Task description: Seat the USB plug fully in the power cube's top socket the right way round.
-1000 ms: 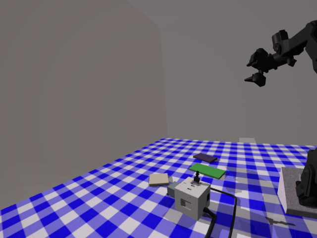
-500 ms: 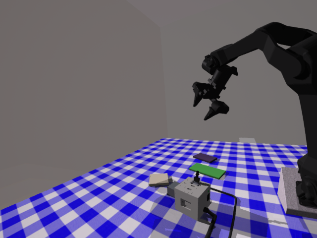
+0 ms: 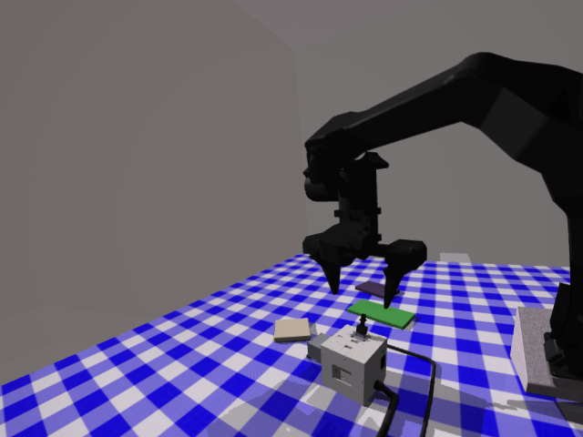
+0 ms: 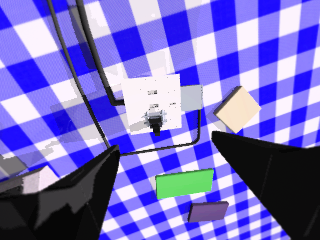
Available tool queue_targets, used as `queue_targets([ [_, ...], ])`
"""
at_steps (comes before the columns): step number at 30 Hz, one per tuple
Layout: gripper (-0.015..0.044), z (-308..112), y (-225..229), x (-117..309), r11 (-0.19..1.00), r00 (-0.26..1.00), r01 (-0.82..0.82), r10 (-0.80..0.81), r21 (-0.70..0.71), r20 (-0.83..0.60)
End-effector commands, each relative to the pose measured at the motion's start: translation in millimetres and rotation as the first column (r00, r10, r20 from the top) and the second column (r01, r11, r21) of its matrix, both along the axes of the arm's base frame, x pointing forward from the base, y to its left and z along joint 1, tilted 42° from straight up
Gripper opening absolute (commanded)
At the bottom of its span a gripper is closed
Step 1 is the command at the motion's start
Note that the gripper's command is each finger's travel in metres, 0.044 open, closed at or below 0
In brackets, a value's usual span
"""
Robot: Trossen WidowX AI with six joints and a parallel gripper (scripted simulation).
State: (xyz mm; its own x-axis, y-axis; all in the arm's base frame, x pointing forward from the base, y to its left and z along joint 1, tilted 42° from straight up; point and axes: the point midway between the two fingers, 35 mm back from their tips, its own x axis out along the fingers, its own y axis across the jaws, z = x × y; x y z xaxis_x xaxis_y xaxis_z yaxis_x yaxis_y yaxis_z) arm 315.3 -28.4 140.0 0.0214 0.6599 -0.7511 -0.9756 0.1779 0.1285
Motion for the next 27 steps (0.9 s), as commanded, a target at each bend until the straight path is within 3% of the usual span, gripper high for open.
queue_targets([
  [1, 0.044, 0, 0, -6, 1.0, 1.0, -0.009, 0.009, -0.002, -0.011],
  [27, 0.044, -16, 14, -6, 1.0, 1.0, -0.009, 0.009, -0.002, -0.011],
])
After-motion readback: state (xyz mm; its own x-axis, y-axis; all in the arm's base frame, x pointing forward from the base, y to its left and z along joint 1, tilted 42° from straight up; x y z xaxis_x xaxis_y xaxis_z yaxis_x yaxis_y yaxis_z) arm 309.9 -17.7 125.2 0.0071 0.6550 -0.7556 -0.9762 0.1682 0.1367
